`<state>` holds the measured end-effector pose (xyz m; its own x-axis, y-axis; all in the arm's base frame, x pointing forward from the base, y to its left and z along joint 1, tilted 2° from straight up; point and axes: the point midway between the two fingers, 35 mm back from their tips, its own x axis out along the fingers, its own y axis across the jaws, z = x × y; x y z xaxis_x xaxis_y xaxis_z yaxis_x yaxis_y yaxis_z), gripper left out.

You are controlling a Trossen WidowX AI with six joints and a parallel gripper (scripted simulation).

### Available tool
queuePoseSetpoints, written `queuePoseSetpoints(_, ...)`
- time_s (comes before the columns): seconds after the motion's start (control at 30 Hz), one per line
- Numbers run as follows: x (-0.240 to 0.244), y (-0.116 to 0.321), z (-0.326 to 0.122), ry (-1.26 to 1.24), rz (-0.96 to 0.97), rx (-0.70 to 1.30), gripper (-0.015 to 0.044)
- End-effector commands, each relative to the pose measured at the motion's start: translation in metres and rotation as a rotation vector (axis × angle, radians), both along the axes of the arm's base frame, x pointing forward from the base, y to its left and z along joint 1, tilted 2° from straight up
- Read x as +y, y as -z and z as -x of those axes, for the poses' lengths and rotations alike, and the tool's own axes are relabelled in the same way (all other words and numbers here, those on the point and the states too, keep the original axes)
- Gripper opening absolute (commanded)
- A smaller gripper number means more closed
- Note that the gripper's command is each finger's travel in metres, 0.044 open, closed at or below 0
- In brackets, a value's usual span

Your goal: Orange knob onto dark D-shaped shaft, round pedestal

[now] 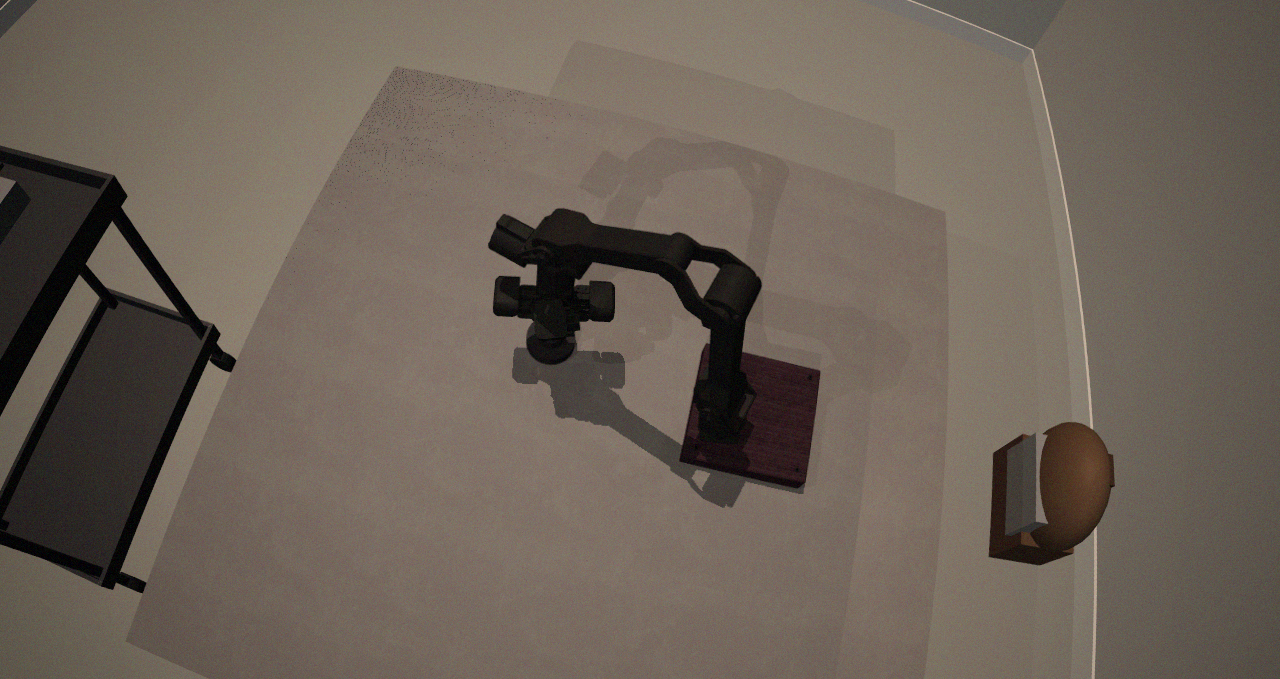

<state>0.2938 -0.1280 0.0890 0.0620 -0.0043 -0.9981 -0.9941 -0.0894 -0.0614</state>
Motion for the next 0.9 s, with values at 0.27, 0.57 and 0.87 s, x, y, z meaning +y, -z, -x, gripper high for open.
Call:
queuePoseSetpoints(0.27,0.0006,0.0002,-0.0005,-0.005,-0.003,-0.003,0.0000)
queuePoseSetpoints(0.57,0.0006,0.0002,-0.0005,-0.005,-0.003,-0.003,0.0000)
queuePoseSetpoints(0.87,0.0008,-0.0070,-0.0003,-0.018,-0.002,-0.003,0.0000)
